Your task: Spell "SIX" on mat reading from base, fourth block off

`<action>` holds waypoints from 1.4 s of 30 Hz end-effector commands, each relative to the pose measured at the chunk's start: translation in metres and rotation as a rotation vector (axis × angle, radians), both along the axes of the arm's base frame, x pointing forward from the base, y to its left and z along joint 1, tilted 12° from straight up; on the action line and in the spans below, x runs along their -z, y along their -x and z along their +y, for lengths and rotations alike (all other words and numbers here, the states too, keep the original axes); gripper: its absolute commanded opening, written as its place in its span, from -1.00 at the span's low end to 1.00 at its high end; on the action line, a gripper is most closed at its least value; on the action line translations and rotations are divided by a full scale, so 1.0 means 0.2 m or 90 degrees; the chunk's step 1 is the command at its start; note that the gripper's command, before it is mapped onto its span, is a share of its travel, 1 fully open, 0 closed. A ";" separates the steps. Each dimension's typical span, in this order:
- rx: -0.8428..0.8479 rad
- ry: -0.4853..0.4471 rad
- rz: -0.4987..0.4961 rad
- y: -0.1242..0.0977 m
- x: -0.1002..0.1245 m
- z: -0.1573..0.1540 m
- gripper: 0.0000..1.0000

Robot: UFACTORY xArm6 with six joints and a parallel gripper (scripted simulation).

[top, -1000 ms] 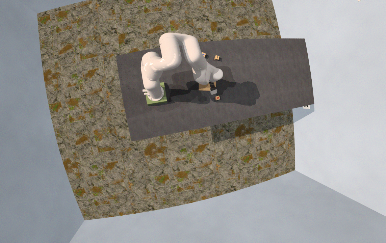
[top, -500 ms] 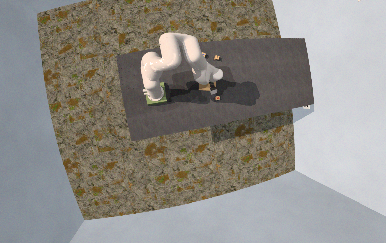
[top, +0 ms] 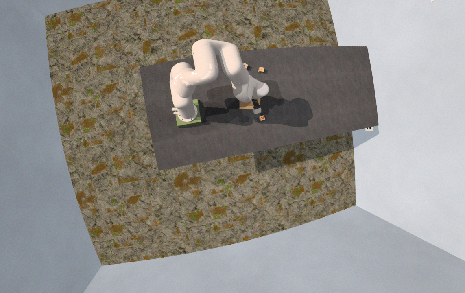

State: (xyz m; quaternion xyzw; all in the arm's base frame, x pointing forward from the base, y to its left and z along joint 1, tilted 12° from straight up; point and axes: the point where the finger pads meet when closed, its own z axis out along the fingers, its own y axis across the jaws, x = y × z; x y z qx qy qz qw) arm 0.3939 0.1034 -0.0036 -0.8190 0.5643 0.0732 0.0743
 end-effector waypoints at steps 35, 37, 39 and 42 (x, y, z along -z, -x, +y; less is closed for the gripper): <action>0.000 0.000 -0.002 -0.02 -0.45 -0.09 -0.47; 0.000 0.000 -0.002 -0.02 -0.48 -0.10 -0.47; 0.000 0.000 -0.002 -0.02 -0.49 -0.10 -0.47; 0.000 0.000 -0.002 -0.02 -0.49 -0.10 -0.47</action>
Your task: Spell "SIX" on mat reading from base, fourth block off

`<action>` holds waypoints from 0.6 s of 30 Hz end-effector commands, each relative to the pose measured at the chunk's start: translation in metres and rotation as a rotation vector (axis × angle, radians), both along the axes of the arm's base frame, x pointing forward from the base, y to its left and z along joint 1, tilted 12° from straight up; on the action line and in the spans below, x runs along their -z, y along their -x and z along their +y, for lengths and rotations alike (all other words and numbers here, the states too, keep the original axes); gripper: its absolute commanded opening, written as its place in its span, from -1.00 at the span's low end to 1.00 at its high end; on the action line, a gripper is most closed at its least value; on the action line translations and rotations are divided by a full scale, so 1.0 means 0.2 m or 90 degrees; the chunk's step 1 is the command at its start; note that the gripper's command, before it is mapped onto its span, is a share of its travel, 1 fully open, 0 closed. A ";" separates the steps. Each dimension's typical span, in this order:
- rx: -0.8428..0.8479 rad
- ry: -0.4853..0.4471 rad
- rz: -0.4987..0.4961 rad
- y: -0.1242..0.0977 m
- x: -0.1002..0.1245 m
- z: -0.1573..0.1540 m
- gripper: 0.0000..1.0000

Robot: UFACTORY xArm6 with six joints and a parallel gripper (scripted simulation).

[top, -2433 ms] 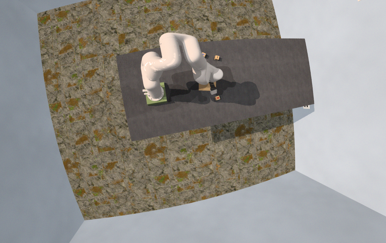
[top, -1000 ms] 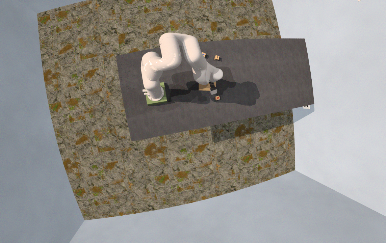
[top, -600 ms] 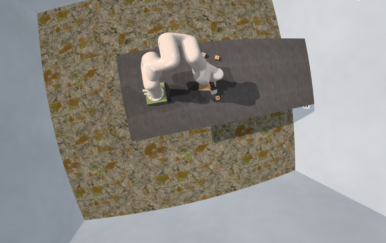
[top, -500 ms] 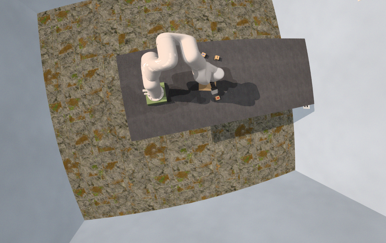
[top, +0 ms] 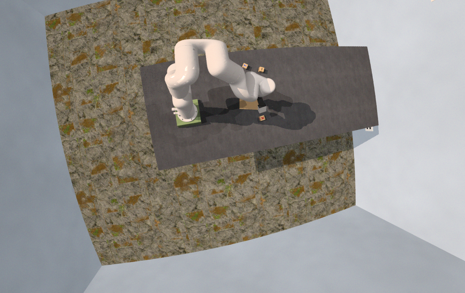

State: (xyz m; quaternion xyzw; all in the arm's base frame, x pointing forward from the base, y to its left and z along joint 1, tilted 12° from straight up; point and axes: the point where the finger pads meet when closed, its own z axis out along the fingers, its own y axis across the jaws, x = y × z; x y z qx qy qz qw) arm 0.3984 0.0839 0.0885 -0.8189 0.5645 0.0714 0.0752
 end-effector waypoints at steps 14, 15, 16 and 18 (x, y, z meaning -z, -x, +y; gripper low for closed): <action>-0.062 -0.003 -0.013 0.00 -0.02 0.00 -0.47; -0.087 -0.004 -0.018 0.00 -0.02 0.00 -0.47; -0.108 -0.005 -0.022 0.00 -0.01 0.00 -0.47; -0.132 -0.005 -0.027 0.00 -0.01 0.00 -0.47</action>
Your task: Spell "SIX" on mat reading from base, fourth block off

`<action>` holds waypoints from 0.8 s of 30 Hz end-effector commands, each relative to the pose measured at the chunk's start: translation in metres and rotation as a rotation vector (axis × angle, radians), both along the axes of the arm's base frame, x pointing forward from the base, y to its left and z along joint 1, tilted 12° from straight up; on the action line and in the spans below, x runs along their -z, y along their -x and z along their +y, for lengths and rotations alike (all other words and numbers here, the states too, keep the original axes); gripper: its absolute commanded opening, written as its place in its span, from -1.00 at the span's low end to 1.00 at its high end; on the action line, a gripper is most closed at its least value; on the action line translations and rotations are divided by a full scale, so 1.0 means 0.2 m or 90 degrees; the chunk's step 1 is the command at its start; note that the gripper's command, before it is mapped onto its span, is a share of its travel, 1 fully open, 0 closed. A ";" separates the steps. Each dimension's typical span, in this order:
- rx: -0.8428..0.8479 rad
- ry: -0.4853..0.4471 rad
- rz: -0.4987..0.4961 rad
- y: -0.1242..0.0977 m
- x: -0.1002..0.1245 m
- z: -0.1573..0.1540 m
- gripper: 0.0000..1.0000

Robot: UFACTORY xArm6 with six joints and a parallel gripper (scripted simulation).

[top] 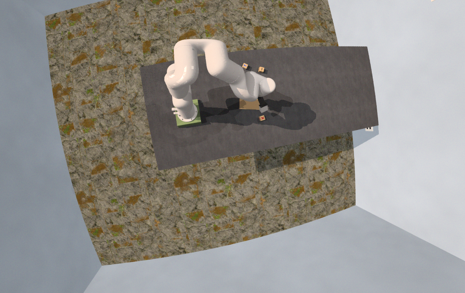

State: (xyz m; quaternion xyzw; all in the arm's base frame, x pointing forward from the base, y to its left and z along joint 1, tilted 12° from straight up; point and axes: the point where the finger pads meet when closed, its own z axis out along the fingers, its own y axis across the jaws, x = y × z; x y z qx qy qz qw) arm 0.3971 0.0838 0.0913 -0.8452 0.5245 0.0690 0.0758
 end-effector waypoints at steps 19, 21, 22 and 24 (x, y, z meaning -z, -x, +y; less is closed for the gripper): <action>-0.331 -0.015 -0.072 0.00 0.07 0.02 -0.47; -0.375 -0.017 -0.081 0.00 0.07 0.02 -0.47; -0.386 -0.017 -0.083 0.00 0.08 0.02 -0.47; -0.412 -0.018 -0.089 0.00 0.08 0.02 -0.47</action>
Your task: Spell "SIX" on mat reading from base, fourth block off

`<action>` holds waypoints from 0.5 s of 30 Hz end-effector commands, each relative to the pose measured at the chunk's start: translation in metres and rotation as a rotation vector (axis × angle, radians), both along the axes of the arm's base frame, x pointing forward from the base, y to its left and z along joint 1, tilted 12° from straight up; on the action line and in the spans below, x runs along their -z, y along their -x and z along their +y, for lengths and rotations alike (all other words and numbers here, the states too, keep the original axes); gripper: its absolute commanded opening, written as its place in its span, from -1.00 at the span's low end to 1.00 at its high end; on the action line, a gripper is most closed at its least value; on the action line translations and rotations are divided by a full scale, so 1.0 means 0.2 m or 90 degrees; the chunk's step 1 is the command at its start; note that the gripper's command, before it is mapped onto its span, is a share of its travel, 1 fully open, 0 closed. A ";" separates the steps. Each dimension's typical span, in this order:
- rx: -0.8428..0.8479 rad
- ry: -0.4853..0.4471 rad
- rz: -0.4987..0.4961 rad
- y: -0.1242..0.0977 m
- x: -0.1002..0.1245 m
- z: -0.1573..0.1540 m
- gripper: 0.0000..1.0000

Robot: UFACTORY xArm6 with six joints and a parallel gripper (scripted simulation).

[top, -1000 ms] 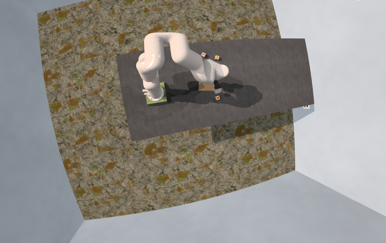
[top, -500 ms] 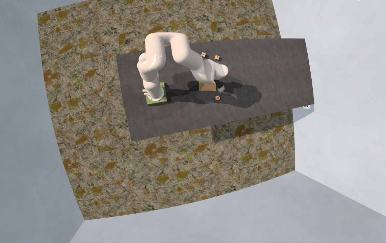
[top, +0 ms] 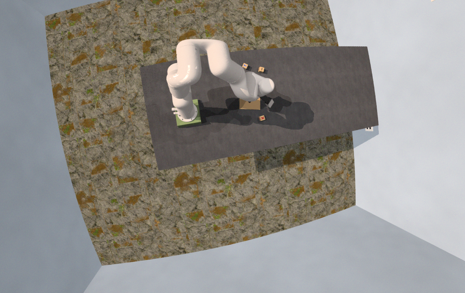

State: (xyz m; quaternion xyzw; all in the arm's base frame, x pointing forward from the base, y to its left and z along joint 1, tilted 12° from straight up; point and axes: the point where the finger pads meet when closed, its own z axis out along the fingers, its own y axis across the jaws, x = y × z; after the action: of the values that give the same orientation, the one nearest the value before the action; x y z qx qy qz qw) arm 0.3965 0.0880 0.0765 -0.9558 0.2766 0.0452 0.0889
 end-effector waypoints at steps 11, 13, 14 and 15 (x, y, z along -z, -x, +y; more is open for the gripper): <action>-0.235 -0.015 -0.051 0.00 0.04 0.01 -0.47; -0.235 -0.015 -0.051 0.00 0.04 0.01 -0.47; -0.277 -0.017 -0.060 0.00 0.05 0.01 -0.47; -0.291 -0.017 -0.062 0.00 0.06 0.02 -0.47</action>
State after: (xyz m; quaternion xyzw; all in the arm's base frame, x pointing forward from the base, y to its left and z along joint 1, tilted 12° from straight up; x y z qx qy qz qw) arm 0.3956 0.0903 0.0669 -0.9892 0.1074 0.0294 0.0950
